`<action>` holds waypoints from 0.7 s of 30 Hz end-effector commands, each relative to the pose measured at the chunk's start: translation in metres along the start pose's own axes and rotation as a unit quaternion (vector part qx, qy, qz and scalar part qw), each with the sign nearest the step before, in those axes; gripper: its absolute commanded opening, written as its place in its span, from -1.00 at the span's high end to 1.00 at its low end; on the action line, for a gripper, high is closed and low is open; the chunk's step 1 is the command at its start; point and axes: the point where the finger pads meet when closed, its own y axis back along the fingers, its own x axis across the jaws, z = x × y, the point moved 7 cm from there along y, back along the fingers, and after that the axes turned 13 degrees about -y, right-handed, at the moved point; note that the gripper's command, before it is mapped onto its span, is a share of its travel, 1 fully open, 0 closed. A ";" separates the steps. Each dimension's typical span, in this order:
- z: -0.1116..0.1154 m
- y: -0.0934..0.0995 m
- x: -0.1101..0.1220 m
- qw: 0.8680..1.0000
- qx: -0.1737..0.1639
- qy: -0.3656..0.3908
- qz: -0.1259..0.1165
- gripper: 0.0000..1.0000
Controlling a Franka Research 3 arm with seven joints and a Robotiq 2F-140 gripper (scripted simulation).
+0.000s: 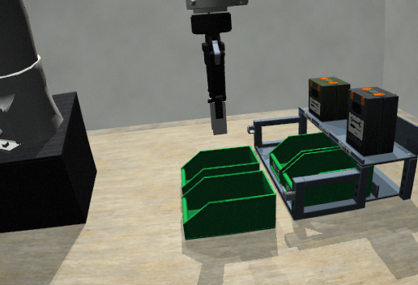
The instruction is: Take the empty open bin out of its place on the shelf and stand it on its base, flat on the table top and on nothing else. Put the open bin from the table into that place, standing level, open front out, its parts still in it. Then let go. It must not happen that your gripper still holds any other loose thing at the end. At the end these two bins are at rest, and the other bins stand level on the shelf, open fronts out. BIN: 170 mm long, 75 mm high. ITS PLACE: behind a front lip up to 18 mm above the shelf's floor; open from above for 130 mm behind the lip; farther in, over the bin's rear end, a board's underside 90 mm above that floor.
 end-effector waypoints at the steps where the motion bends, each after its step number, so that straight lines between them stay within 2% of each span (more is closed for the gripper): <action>1: -0.001 -0.002 0.000 1.000 0.001 -0.002 0.001 0.69; 12: -0.001 -0.013 0.000 1.000 0.001 -0.002 0.001 0.69; 21: -0.001 -0.030 0.000 1.000 0.001 -0.002 0.001 0.69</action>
